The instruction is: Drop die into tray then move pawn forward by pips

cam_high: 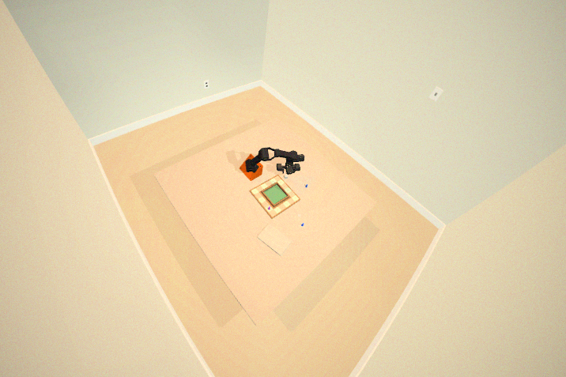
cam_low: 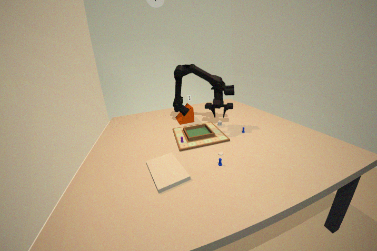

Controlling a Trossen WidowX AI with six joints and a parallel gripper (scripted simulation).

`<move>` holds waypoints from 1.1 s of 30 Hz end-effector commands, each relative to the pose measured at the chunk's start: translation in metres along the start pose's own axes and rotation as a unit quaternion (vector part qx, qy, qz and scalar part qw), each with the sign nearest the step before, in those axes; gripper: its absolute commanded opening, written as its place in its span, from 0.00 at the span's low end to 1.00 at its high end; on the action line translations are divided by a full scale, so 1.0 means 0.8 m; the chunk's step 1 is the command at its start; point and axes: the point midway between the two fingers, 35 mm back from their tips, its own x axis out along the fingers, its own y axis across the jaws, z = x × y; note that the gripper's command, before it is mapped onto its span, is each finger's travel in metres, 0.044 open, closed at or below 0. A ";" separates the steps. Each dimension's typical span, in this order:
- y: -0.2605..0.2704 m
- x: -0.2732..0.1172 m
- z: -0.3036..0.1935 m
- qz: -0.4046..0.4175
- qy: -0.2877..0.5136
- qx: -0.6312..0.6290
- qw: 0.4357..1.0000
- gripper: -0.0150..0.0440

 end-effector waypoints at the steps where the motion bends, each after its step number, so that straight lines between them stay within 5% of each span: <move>1: 0.001 -0.001 0.000 -0.001 -0.004 0.009 1.000 0.72; 31: 0.003 0.058 0.000 -0.001 -0.005 0.010 1.000 0.72; 33: 0.003 0.058 0.000 -0.001 -0.005 0.010 1.000 0.63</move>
